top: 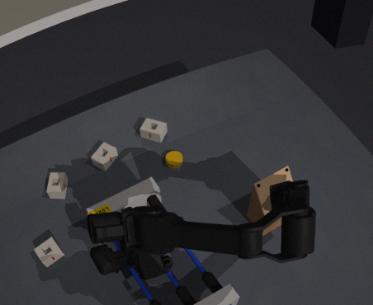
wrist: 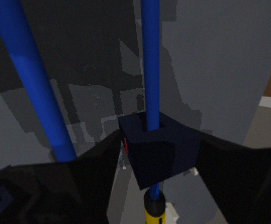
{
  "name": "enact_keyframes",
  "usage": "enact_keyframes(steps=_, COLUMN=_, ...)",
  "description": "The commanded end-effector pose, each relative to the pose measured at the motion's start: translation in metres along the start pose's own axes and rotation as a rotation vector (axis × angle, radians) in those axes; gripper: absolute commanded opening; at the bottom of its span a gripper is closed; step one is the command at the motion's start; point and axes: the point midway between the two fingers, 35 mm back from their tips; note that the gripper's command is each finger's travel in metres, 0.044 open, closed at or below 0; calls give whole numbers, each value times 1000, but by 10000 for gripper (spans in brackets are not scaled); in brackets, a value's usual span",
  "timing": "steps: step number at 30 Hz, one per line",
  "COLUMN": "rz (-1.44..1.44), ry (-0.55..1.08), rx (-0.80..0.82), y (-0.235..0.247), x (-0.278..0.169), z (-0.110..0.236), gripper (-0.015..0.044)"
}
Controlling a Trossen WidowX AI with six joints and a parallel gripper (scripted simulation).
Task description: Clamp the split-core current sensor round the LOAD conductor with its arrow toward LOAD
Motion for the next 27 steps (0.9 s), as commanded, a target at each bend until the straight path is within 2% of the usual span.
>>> enact_keyframes(steps=1, rz=0, ry=0, rx=0, y=0, x=0, z=0, gripper=26)
enact_keyframes(steps=10, rz=0, ry=0, rx=0, y=0, x=0, z=0, gripper=259)
enact_keyframes(steps=27, rz=0, ry=0, rx=0, y=0, x=0, z=0, gripper=259)
Point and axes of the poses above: the point midway between the two fingers, 35 mm back from their tips, its own z axis back along the fingers, its own y axis across the jaws, x = y × z, and after that the axes turned 12 degrees about z, right-handed
